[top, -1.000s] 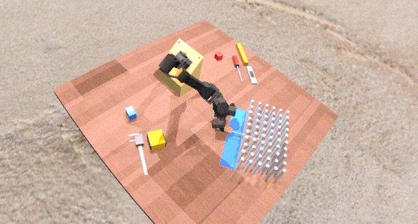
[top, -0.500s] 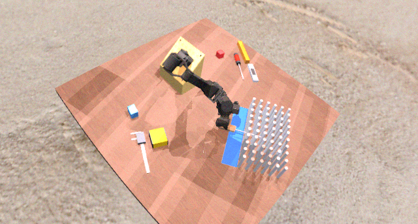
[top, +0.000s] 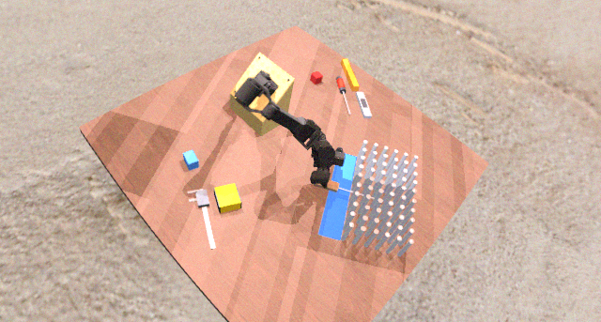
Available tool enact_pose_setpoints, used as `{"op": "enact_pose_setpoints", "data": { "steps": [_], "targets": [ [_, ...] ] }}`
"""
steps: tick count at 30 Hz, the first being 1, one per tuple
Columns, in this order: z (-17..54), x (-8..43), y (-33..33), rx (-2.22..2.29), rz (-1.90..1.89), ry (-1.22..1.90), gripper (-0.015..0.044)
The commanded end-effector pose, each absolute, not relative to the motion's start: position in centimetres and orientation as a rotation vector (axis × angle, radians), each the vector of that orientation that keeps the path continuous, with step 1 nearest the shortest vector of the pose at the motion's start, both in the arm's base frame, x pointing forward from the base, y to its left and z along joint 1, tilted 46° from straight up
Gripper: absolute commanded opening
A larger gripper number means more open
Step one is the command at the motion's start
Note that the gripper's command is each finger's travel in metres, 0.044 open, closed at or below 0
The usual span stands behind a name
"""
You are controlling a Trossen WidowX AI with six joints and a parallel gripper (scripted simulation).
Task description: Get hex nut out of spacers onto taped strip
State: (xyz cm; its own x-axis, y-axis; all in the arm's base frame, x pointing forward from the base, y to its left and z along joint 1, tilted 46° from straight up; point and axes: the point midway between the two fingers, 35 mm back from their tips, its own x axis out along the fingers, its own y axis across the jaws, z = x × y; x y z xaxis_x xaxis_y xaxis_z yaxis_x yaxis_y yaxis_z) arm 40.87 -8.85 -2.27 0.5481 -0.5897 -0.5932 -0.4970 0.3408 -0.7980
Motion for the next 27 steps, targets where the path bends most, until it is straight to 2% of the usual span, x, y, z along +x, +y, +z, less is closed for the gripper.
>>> {"op": "enact_pose_setpoints", "data": {
  "steps": [1, 27],
  "targets": [
    [-2.7, 40.93, -8.8, -1.298, -0.066, 1.067, 0.0],
    [-3.5, 40.8, -9.59, -1.3, -0.062, 1.069, 0.0]
  ]
}}
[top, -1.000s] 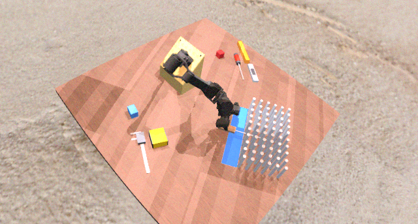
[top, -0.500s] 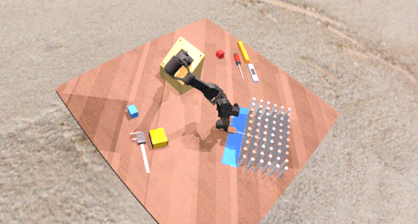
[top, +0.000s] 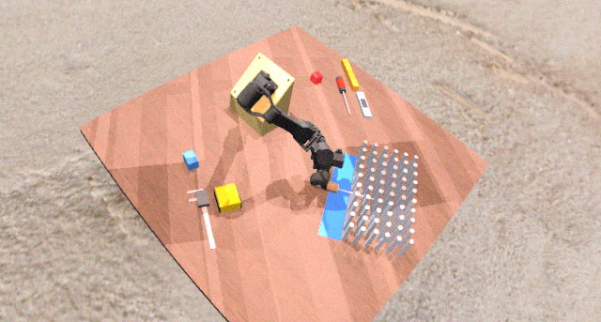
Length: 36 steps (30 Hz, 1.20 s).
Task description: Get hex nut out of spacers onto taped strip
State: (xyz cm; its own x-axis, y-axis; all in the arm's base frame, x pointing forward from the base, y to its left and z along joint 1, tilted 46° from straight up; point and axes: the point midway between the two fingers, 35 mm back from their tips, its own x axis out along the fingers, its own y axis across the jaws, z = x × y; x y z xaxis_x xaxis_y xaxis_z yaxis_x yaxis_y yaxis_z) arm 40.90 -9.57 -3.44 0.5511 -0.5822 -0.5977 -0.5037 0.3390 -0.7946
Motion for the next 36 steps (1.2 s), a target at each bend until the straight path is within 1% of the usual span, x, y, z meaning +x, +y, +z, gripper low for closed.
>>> {"op": "enact_pose_setpoints", "data": {
  "steps": [1, 36],
  "targets": [
    [-3.5, 40.8, -9.6, -1.3, -0.063, 1.069, 0.0],
    [-2.6, 38.8, -10.6, -1.298, -0.065, 1.071, 0.0]
  ]
}}
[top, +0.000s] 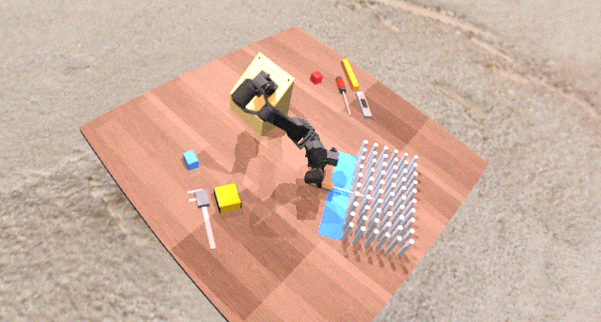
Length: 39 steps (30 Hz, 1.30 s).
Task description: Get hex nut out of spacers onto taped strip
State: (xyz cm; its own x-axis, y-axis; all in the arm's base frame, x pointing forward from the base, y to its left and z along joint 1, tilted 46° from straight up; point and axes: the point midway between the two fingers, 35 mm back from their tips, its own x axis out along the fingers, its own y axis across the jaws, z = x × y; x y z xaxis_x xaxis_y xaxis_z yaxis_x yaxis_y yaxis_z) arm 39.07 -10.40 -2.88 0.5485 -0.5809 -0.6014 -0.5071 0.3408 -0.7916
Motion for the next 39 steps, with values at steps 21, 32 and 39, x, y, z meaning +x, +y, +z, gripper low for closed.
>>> {"op": "enact_pose_setpoints", "data": {
  "steps": [21, 32, 39],
  "targets": [
    [-2.2, 37.7, -11.2, -1.298, -0.065, 1.073, 0.0],
    [-1.9, 37.0, -11.6, -1.298, -0.065, 1.074, 0.0],
    [-1.7, 36.6, -11.8, -1.298, -0.065, 1.075, 0.0]
  ]
}}
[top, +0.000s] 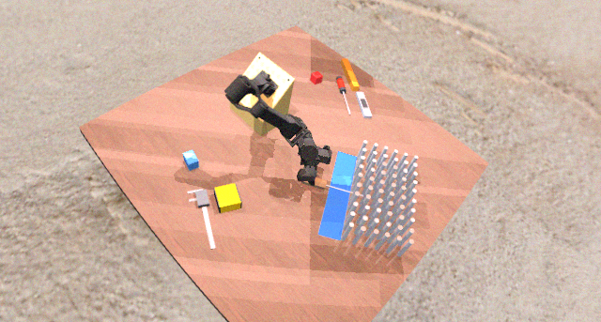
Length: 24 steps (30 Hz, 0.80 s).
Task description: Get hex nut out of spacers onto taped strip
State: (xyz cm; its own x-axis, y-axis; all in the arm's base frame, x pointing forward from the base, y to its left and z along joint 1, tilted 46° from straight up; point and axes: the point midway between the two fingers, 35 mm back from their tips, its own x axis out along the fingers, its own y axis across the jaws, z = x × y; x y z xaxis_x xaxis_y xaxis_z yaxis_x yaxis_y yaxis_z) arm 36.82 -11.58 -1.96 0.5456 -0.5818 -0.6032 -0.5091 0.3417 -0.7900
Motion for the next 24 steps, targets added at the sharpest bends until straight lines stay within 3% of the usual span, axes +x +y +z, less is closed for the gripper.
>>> {"op": "enact_pose_setpoints", "data": {
  "steps": [1, 24],
  "targets": [
    [-1.7, 36.5, -11.8, -1.298, -0.065, 1.075, 0.0],
    [-1.1, 35.1, -12.5, -1.298, -0.065, 1.077, 0.0]
  ]
}}
